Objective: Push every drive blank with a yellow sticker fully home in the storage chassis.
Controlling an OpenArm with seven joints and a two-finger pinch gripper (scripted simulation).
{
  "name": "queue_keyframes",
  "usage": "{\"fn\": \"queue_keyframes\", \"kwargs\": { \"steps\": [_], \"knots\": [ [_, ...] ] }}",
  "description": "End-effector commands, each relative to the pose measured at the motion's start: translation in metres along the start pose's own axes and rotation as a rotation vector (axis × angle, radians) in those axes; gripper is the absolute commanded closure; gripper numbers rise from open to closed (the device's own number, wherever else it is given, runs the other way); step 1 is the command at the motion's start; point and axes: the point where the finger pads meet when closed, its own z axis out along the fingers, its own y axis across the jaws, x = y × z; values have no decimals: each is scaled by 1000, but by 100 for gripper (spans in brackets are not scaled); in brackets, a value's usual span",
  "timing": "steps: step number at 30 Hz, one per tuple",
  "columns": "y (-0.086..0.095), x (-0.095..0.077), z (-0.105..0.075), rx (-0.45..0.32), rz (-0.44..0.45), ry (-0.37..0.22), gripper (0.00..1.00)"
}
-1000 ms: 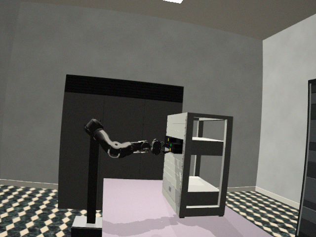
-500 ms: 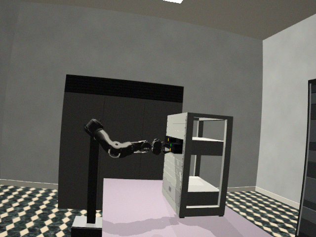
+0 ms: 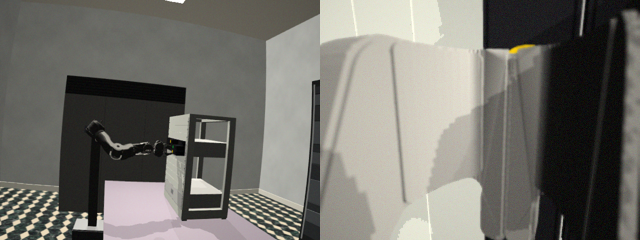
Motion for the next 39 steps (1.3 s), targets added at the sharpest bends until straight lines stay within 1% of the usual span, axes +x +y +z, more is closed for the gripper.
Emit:
{"fn": "queue_keyframes", "kwargs": {
  "steps": [1, 39],
  "knots": [
    [8, 8, 1, -23, -3, 31, 100],
    [9, 9, 5, -21, -3, 29, 100]
  ]
}}
